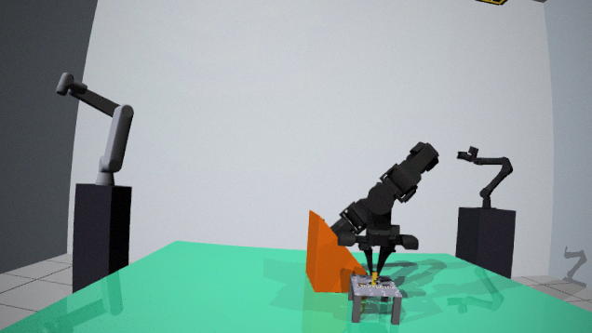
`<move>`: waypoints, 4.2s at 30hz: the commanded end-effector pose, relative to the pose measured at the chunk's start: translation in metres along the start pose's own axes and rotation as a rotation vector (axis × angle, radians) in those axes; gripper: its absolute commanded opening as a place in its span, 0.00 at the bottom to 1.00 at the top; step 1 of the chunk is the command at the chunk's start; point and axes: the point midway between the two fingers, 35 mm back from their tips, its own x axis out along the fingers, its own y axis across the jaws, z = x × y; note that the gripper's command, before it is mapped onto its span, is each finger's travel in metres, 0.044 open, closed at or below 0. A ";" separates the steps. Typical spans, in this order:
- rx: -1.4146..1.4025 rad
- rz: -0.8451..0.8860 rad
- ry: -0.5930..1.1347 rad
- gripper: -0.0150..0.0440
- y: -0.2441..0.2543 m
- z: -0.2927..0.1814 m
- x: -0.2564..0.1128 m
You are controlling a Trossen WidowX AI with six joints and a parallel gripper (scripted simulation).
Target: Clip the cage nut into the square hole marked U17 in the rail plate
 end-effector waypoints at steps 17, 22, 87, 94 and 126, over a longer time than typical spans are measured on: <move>-0.004 -0.007 -0.001 0.31 -0.002 0.000 0.001; -0.004 -0.026 -0.001 0.31 -0.001 0.000 0.001; -0.003 -0.132 -0.001 0.31 0.003 0.000 0.004; -0.003 -0.135 -0.001 0.31 0.004 0.000 0.004; -0.003 -0.150 -0.001 0.31 0.004 0.001 0.005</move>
